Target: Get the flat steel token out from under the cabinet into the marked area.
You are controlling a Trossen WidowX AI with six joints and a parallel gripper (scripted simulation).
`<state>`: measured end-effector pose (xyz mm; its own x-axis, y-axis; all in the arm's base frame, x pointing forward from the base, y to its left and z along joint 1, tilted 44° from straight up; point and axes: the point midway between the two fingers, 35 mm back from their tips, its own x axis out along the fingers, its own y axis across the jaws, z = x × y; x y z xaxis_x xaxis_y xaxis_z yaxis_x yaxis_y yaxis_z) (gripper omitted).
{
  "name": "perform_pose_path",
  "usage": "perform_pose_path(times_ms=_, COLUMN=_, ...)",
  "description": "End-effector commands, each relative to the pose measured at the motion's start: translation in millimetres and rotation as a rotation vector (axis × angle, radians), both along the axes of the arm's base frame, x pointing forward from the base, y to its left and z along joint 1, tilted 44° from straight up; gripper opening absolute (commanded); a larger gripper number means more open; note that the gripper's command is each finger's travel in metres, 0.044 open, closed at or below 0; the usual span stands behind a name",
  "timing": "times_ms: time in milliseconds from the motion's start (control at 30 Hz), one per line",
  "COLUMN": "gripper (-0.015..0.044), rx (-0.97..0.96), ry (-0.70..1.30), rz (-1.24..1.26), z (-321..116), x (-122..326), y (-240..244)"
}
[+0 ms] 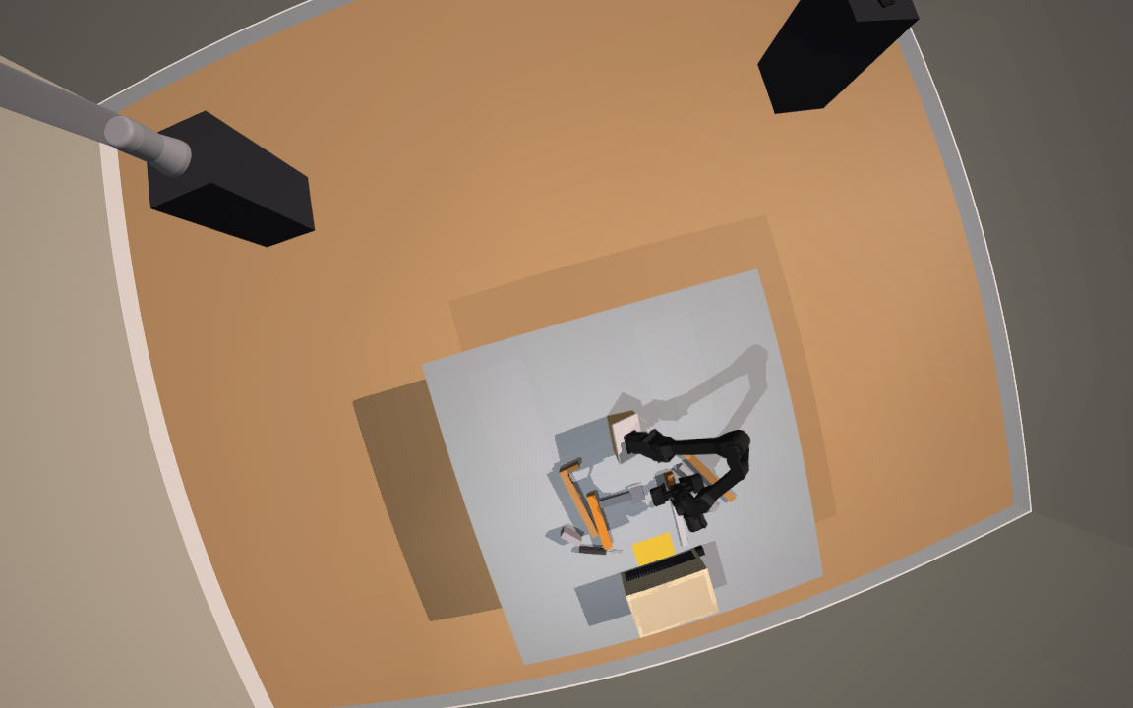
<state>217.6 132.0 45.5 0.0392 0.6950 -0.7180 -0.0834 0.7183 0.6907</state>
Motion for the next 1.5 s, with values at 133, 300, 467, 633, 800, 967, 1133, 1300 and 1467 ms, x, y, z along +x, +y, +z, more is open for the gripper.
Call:
perform_pose_path(times_ms=133, gripper=0.0270, rx=-0.004, ry=0.013, rz=-0.013, z=-5, x=-4, y=1)
perform_pose_path(times_ms=300, gripper=0.0191, rx=0.001, ry=0.003, rz=-0.007, z=-2, x=-1, y=1)
perform_pose_path(times_ms=467, gripper=0.0138, rx=0.001, ry=0.003, rz=-0.007, z=-2, x=-1, y=1)
perform_pose_path(times_ms=633, gripper=0.0105, rx=0.001, ry=0.003, rz=-0.007, z=-2, x=-1, y=1)
perform_pose_path(times_ms=800, gripper=0.0000, rx=0.001, ry=0.003, rz=-0.007, z=-2, x=-1, y=1)
perform_pose_path(times_ms=967, gripper=0.0000, rx=0.000, ry=0.004, rz=-0.007, z=-3, x=0, y=1)
perform_pose_path(times_ms=1133, gripper=0.0000, rx=-0.001, ry=0.004, rz=-0.008, z=-2, x=6, y=0)
perform_pose_path(times_ms=1300, gripper=0.0000, rx=-0.002, ry=0.005, rz=-0.008, z=-2, x=12, y=0)
perform_pose_path(times_ms=1467, gripper=0.0000, rx=-0.003, ry=0.005, rz=-0.008, z=-2, x=18, y=0)
